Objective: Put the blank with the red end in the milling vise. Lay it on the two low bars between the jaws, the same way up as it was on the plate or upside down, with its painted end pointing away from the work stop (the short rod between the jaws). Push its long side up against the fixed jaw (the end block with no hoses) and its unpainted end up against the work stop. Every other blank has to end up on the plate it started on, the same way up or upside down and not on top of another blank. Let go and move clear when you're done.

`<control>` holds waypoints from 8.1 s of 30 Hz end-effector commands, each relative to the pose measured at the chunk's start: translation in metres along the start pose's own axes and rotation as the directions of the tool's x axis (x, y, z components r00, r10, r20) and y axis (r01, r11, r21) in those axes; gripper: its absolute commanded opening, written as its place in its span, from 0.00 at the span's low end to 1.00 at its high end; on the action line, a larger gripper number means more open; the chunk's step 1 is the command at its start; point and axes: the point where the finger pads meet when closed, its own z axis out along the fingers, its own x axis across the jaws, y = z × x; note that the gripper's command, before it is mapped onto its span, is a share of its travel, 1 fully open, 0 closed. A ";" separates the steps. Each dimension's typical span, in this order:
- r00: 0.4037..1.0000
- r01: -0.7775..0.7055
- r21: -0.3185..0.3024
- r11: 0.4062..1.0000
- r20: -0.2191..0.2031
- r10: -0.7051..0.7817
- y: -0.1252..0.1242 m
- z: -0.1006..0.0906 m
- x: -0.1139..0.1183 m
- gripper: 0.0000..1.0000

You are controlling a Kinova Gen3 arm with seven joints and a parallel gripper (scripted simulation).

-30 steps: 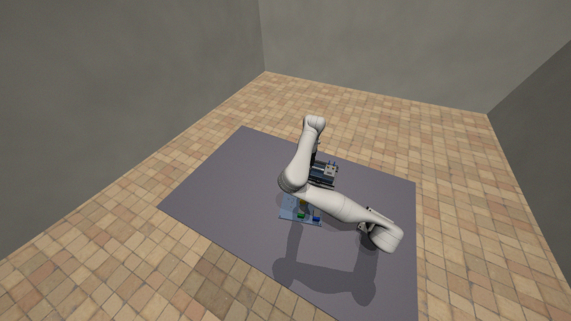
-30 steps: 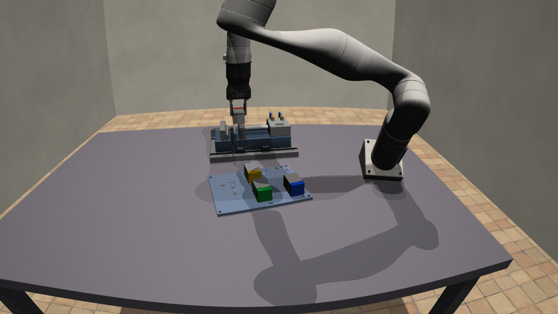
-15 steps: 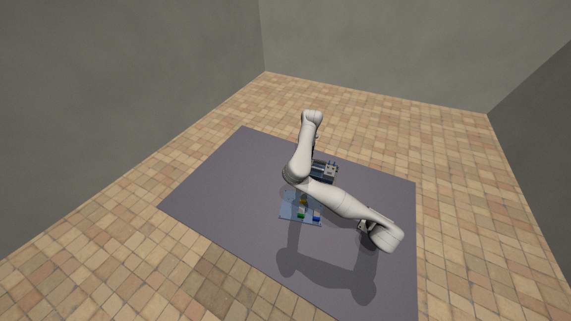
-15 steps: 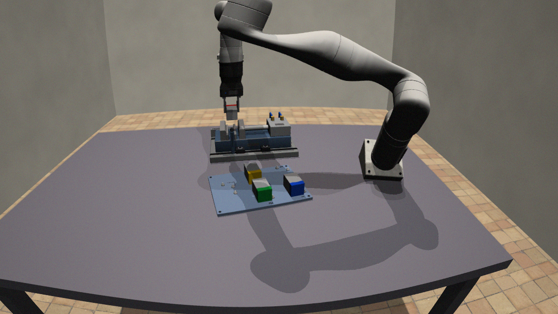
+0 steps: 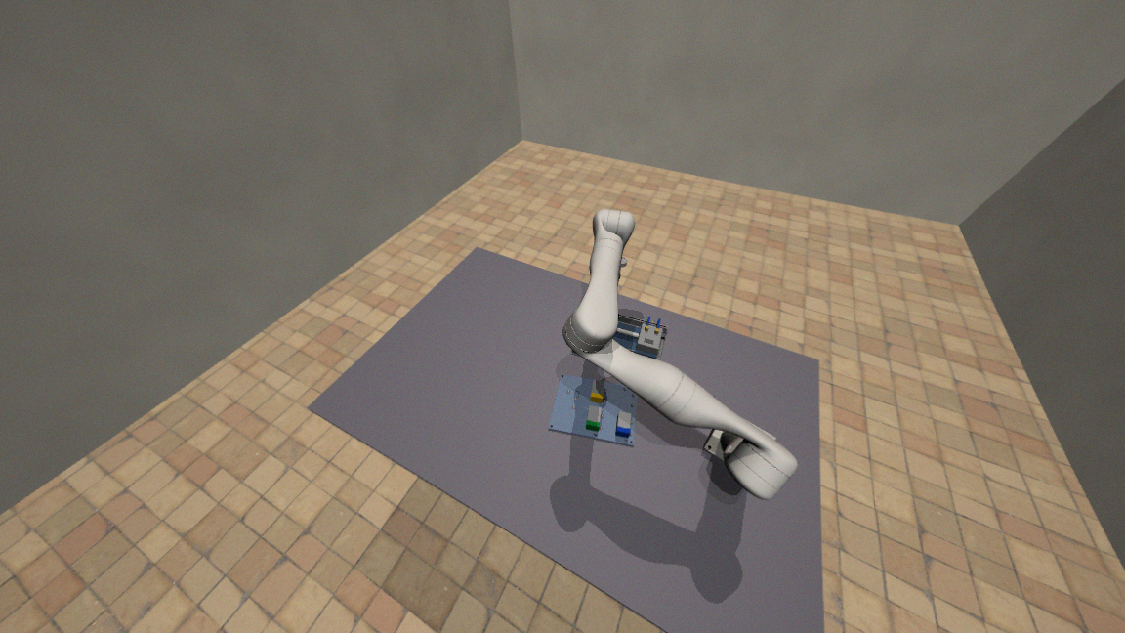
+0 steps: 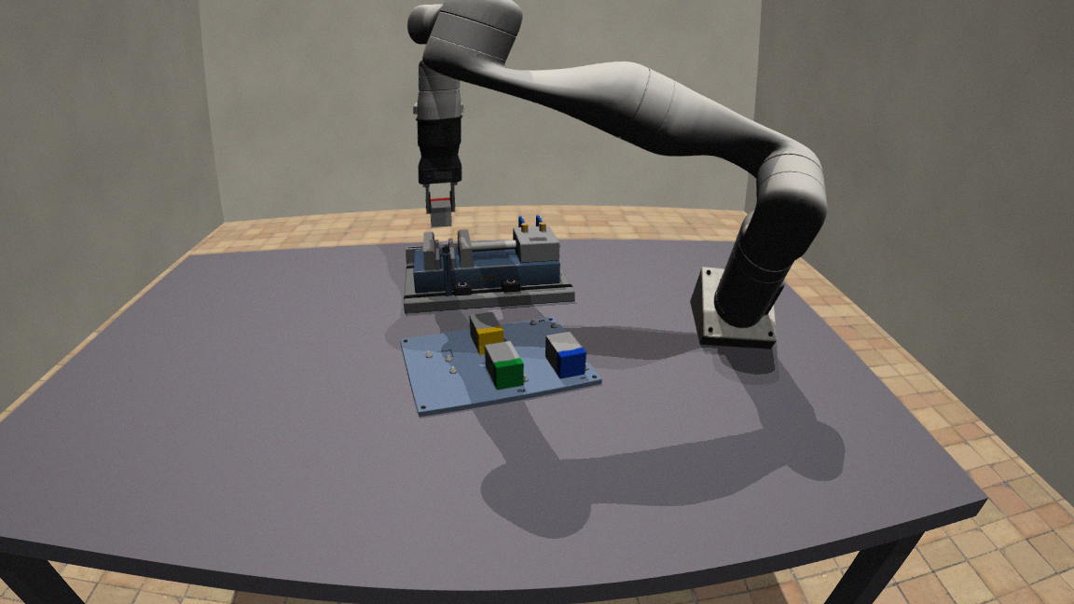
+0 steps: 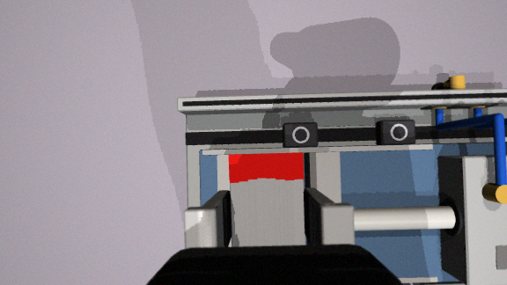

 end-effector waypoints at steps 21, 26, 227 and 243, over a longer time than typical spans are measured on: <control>1.000 -0.006 0.001 1.000 -0.002 0.006 0.003 -0.001 0.008 0.00; 1.000 -0.006 0.001 1.000 -0.001 0.006 0.005 -0.001 0.008 0.00; 1.000 -0.006 0.001 1.000 -0.001 0.006 0.014 0.028 0.008 0.00; 1.000 -0.006 0.001 1.000 -0.001 0.006 0.014 0.030 0.008 0.00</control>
